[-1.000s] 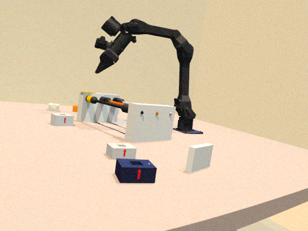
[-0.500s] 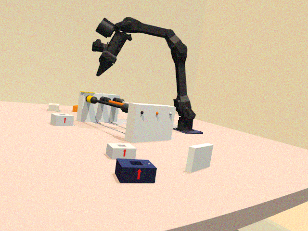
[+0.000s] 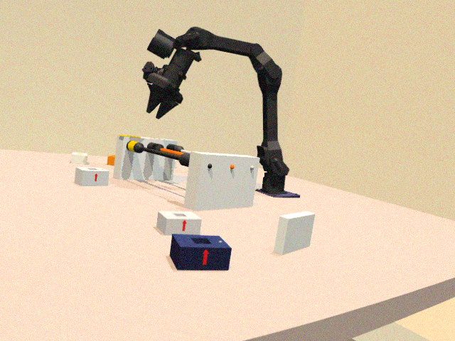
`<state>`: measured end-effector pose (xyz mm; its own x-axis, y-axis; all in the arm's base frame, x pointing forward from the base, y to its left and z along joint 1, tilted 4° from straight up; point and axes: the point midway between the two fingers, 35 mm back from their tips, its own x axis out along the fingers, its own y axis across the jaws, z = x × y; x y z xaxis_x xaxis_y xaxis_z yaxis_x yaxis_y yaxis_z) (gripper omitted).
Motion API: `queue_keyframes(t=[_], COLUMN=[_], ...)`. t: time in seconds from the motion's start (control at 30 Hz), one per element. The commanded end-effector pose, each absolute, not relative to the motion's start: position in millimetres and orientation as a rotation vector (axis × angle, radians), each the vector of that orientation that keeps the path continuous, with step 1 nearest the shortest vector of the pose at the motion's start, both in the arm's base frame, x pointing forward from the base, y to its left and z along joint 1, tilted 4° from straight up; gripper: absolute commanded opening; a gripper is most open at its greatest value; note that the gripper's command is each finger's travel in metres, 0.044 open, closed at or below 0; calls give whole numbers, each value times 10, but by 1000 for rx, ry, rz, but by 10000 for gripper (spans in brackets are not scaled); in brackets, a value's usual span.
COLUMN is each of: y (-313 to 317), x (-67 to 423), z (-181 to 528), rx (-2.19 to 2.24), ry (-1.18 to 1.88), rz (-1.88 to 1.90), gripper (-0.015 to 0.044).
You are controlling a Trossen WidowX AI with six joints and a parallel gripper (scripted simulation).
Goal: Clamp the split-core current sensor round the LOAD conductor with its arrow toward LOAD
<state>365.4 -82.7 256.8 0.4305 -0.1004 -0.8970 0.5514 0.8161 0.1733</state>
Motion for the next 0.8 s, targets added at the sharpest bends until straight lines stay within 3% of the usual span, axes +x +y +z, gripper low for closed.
queue_keyframes(t=[0.0,0.27,0.77], y=[-654,-454,-289], x=[3328,2829,2301], z=[2352,2068,1767], rx=[920,1504,2010], ry=[1041,875,466], rz=[-719,-1217,-1784], gripper=[440,440,440])
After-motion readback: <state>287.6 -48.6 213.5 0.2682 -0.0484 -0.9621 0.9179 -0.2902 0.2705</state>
